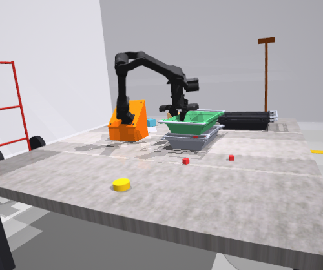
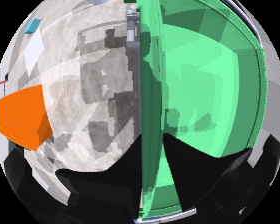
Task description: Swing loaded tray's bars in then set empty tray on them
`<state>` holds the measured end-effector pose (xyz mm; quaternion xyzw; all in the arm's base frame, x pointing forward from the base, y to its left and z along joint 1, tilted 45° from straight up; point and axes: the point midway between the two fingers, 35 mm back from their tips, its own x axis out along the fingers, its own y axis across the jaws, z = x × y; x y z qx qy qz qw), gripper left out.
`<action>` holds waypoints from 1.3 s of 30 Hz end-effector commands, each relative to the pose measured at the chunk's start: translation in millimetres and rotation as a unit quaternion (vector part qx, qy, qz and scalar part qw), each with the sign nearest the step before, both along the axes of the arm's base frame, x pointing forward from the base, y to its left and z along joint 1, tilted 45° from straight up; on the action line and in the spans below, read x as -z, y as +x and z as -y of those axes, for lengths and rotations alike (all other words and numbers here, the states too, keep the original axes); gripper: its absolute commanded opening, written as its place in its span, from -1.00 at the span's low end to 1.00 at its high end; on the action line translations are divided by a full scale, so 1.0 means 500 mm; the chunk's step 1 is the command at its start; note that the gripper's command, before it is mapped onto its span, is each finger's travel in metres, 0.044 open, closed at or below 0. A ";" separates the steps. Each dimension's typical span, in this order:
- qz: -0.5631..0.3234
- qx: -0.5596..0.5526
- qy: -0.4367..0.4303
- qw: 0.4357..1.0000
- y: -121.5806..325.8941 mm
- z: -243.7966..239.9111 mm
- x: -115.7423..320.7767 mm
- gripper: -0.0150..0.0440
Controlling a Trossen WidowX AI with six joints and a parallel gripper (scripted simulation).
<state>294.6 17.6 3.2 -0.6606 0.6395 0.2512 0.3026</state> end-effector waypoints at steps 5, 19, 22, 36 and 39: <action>-0.007 0.006 -0.002 1.000 -0.006 0.010 0.002 -0.49; -0.007 0.006 -0.002 1.000 -0.006 0.010 0.002 -0.49; -0.007 0.006 -0.002 1.000 -0.006 0.010 0.002 -0.49; -0.007 0.006 -0.002 1.000 -0.006 0.010 0.002 0.11; -0.007 0.006 -0.002 1.000 -0.006 0.010 0.002 0.25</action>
